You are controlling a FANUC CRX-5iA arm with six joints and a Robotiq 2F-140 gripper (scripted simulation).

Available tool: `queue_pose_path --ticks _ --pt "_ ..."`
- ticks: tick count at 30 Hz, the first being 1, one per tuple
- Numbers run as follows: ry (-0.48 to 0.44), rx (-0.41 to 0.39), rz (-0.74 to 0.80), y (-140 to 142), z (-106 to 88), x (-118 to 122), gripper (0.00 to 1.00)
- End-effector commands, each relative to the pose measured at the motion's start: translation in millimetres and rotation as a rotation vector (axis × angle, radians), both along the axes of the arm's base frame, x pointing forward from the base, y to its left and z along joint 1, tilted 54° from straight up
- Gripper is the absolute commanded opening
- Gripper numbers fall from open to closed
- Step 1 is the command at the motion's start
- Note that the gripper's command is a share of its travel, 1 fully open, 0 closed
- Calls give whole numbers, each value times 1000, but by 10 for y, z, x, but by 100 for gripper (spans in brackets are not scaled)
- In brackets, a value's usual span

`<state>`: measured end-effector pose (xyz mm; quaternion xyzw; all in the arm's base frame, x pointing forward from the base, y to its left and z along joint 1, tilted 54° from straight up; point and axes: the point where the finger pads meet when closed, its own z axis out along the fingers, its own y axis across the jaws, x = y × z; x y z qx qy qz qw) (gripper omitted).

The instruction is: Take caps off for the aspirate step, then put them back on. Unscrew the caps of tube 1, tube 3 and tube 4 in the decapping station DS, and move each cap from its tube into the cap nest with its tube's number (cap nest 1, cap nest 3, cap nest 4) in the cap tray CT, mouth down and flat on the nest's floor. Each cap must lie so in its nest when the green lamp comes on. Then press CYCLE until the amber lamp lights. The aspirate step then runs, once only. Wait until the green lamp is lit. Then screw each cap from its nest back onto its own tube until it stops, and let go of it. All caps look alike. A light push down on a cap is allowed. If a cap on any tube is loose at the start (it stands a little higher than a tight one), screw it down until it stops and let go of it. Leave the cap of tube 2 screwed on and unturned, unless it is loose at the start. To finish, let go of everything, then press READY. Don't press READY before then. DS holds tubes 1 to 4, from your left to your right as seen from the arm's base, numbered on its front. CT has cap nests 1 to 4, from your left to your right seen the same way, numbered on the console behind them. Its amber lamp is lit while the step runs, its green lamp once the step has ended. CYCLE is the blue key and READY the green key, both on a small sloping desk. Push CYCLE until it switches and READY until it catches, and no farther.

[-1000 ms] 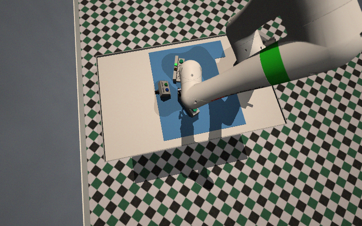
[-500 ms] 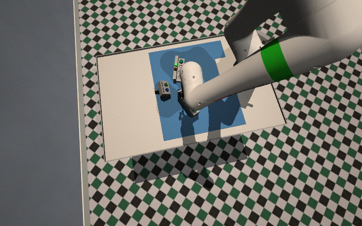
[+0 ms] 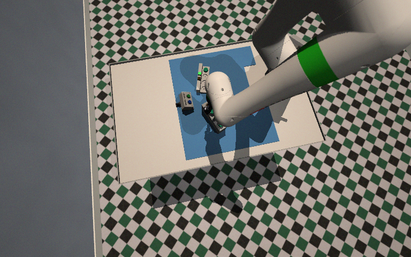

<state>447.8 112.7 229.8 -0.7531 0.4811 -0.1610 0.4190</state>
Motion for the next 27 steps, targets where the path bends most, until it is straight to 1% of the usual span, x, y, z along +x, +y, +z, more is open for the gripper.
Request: queue_pose_path --ticks 1,2,4,8,15,16,27 --pt "-112 -124 156 -5 -2 0 35" --pt "-131 -149 179 -5 -2 0 35" --pt "-131 -149 179 -5 -2 0 35" --pt "-210 -252 274 -5 -2 0 35" --pt "-213 -257 278 -5 -2 0 35" --pt "-213 -257 278 -5 -2 0 0" --pt "-213 -257 278 -5 -2 0 0"
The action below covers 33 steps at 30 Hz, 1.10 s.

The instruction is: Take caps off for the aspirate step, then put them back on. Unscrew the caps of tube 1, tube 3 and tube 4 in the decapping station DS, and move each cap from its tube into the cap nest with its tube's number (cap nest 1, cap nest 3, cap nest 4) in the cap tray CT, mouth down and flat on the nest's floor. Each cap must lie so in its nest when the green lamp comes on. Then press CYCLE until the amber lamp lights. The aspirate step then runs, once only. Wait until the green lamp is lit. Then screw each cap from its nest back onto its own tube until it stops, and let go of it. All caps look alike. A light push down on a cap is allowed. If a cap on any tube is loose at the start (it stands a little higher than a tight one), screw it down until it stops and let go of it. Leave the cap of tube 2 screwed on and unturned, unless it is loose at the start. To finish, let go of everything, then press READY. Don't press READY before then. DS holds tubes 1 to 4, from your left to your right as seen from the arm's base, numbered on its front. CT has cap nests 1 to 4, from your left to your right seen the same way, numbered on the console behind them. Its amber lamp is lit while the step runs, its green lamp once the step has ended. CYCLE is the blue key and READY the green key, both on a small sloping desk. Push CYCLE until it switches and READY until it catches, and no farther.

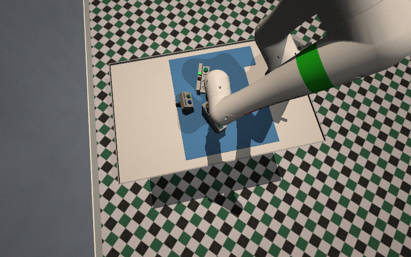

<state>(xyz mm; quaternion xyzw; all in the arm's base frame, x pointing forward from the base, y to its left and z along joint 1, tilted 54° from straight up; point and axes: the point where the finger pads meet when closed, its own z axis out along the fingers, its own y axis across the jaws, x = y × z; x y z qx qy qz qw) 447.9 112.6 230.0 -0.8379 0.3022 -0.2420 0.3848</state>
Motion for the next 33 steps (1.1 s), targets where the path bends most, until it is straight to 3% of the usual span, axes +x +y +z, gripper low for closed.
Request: queue_pose_path --ticks 1,3,9,11,26,33 --pt "1 3 4 -4 -4 -1 0" --pt "1 3 4 -4 -4 -1 0" --pt "151 194 -172 -4 -4 -1 0" --pt "151 194 -172 -4 -4 -1 0" --pt "502 639 -583 -4 -4 -1 0" --pt "525 669 -610 -4 -4 -1 0"
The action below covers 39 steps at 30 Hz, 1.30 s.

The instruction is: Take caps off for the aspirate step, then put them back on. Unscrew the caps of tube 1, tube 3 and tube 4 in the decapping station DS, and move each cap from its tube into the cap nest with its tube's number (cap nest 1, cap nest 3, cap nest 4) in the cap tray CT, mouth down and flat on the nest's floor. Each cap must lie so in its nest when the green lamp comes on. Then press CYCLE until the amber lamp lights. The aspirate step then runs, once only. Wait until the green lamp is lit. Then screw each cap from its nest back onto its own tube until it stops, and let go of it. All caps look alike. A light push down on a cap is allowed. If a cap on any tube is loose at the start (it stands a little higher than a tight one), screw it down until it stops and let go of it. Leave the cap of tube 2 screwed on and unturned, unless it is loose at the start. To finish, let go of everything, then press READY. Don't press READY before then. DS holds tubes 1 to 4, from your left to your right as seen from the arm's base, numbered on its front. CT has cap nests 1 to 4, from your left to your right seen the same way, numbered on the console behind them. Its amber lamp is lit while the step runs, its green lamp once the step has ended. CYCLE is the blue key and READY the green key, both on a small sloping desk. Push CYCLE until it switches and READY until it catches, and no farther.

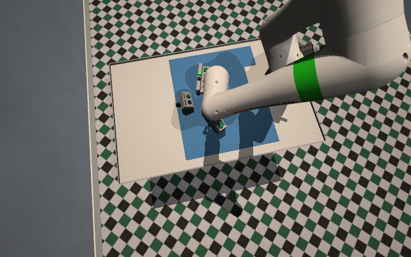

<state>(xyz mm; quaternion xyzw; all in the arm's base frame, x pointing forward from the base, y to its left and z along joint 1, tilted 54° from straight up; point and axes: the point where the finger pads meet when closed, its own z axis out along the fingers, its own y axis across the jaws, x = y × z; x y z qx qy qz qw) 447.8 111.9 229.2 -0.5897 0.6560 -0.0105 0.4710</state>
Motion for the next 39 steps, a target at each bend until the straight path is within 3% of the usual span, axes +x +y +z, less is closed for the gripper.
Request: queue_pose_path --ticks 1,3,4,16,19,20,27,29,31,39 --pt "38 -11 -52 3 4 0 0" --pt "38 -11 -52 3 4 0 0" --pt "38 -11 -52 3 4 0 35" --pt "38 -11 -52 3 4 0 35" --pt "-92 -169 91 5 2 3 35" --pt "-92 -169 91 5 2 3 35" --pt "-267 -379 282 5 2 3 35" --pt "-267 -379 282 5 2 3 35" --pt "-354 -484 378 5 2 3 35" --pt "-510 -671 549 4 0 2 35"
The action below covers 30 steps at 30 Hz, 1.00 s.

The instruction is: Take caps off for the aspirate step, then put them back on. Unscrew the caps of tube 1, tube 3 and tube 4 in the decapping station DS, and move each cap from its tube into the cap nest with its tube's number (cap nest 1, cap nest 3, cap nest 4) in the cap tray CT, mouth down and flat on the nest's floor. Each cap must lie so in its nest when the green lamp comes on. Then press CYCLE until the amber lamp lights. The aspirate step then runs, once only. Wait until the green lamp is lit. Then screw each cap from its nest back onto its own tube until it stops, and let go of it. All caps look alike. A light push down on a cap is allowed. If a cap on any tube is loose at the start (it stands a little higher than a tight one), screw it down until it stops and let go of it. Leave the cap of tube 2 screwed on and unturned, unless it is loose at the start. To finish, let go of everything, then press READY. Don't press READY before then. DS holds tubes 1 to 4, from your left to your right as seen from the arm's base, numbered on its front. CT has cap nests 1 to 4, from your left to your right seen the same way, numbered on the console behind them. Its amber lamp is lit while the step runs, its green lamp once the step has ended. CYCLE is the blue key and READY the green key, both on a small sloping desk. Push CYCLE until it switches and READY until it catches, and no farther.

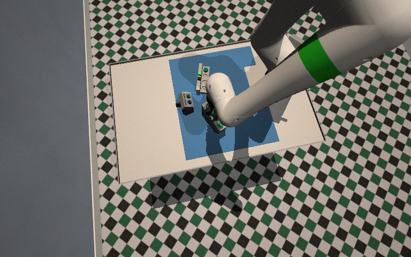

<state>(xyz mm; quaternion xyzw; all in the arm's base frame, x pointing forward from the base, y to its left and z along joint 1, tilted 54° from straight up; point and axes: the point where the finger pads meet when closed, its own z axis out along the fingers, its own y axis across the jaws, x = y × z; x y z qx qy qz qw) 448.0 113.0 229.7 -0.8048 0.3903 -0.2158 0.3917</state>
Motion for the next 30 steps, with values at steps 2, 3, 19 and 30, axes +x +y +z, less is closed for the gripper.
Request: queue_pose_path --ticks 2,3,19,30 --pt "-91 -92 148 -7 -5 0 35" --pt "-91 -92 148 -8 -5 0 35" --pt "-91 -92 148 -7 -4 0 0" --pt "54 101 -30 -5 -6 2 0"
